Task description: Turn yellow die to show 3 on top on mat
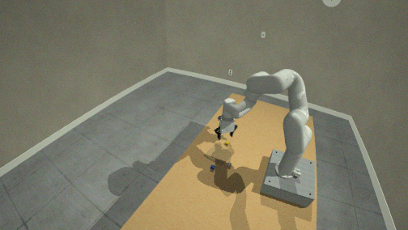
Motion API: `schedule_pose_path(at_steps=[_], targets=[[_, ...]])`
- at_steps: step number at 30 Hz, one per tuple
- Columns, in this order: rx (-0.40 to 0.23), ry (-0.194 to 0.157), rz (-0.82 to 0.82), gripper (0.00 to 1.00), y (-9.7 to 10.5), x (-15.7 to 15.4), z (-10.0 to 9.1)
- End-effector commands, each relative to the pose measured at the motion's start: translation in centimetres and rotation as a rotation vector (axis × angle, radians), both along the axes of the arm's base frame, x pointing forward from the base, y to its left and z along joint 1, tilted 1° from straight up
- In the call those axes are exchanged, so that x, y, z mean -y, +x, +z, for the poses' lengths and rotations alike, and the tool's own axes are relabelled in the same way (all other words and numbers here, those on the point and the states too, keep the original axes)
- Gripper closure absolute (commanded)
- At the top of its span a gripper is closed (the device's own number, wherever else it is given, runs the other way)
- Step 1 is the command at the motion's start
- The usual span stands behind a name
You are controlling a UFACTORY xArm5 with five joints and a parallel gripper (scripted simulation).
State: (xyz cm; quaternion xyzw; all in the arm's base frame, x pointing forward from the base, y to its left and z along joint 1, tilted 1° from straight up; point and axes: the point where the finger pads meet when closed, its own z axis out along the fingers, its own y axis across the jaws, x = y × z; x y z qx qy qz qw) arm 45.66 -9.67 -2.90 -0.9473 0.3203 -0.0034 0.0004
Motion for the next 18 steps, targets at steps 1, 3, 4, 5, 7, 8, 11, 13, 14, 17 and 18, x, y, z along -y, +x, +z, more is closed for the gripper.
schedule_pose_path(at_steps=[1,3,4,5,7,8,11,13,14,17,18], targets=[[0.004,-0.001,0.0,0.0,0.1,0.0,0.1],[0.004,-0.001,0.0,0.0,0.1,0.0,0.1],[0.004,-0.001,0.0,0.0,0.1,0.0,0.1],[0.004,-0.001,0.0,0.0,0.1,0.0,0.1],[0.004,-0.001,0.0,0.0,0.1,0.0,0.1],[0.004,-0.001,0.0,0.0,0.1,0.0,0.1],[0.004,-0.001,0.0,0.0,0.1,0.0,0.1],[0.004,-0.001,0.0,0.0,0.1,-0.1,0.1],[0.004,-0.001,0.0,0.0,0.0,-0.2,0.1],[0.004,-0.001,0.0,0.0,-0.4,-0.9,0.1],[0.004,-0.001,0.0,0.0,-0.6,-1.2,0.1]])
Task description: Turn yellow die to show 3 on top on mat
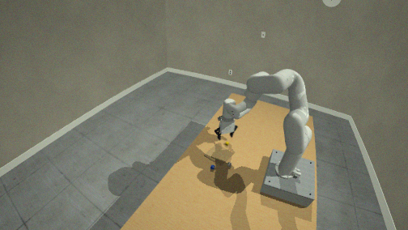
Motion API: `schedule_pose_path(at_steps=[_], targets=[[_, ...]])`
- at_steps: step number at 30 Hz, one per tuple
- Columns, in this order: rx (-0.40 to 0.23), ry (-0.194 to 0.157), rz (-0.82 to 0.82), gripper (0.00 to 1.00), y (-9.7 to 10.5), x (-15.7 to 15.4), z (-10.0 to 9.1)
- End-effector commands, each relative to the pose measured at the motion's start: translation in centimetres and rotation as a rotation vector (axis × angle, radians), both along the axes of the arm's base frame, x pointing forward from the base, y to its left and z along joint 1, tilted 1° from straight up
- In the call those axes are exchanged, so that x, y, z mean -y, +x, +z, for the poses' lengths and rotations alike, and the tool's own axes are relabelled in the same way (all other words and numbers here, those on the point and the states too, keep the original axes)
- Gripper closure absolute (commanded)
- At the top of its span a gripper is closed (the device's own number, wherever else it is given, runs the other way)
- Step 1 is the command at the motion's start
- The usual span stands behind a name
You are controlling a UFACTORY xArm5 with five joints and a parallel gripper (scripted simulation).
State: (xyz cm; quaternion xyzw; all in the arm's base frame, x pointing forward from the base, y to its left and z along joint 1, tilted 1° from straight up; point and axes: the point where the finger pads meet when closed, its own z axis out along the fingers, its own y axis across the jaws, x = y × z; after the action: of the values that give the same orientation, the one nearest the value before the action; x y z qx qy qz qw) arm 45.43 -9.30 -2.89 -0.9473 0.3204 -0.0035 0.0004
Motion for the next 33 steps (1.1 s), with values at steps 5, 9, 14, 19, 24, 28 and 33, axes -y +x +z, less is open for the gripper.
schedule_pose_path(at_steps=[5,9,14,19,24,28,33], targets=[[0.004,0.0,0.0,0.0,-1.6,-2.7,0.1],[0.005,0.0,0.0,0.0,-2.9,-4.7,0.1],[0.006,0.001,0.0,0.0,-5.5,-8.7,0.1],[0.007,0.002,0.0,0.0,-7.5,-11.8,0.1],[0.007,0.003,0.0,0.0,-8.6,-13.4,0.1],[0.008,0.004,0.0,0.0,-9.5,-14.7,0.1],[0.008,0.004,0.0,0.0,-9.8,-15.2,0.1]])
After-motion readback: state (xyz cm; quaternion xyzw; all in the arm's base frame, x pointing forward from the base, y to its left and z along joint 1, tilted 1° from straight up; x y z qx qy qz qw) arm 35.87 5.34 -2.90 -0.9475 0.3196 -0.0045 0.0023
